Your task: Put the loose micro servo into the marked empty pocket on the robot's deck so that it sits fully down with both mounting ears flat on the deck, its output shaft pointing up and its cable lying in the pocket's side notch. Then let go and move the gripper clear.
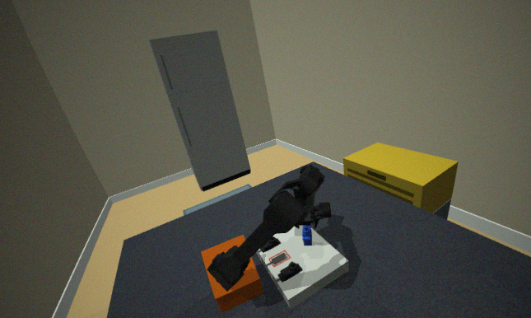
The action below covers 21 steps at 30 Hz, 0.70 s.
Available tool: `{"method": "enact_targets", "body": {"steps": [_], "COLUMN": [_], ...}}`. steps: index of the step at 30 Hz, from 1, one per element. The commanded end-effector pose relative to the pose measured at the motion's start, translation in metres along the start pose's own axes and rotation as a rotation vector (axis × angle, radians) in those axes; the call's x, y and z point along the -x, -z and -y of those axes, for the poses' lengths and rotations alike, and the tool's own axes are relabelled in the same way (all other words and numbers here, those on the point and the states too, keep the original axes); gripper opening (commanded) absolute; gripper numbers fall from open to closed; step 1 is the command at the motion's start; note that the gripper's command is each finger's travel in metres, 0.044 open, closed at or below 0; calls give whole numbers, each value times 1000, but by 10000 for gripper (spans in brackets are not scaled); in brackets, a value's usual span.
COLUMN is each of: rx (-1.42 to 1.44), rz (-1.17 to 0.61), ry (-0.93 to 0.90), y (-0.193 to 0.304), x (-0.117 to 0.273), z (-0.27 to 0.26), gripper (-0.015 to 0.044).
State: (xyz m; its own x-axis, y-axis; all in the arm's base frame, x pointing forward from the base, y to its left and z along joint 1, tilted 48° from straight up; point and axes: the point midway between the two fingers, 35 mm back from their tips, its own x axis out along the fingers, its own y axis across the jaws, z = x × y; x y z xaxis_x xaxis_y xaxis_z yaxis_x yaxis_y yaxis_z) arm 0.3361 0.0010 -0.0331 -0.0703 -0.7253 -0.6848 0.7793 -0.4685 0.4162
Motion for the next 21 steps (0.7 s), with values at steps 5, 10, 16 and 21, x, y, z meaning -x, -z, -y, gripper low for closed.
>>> {"method": "enact_targets", "body": {"steps": [5,10,16,21], "rx": [8,8,8,8], "rz": [5,5,4,4], "ry": [-2,-2,-2,-1], "y": [0,0,-1,-5], "x": [-2,-2,17,28], "z": [1,1,1,5], "gripper": [118,85,0,0]}}
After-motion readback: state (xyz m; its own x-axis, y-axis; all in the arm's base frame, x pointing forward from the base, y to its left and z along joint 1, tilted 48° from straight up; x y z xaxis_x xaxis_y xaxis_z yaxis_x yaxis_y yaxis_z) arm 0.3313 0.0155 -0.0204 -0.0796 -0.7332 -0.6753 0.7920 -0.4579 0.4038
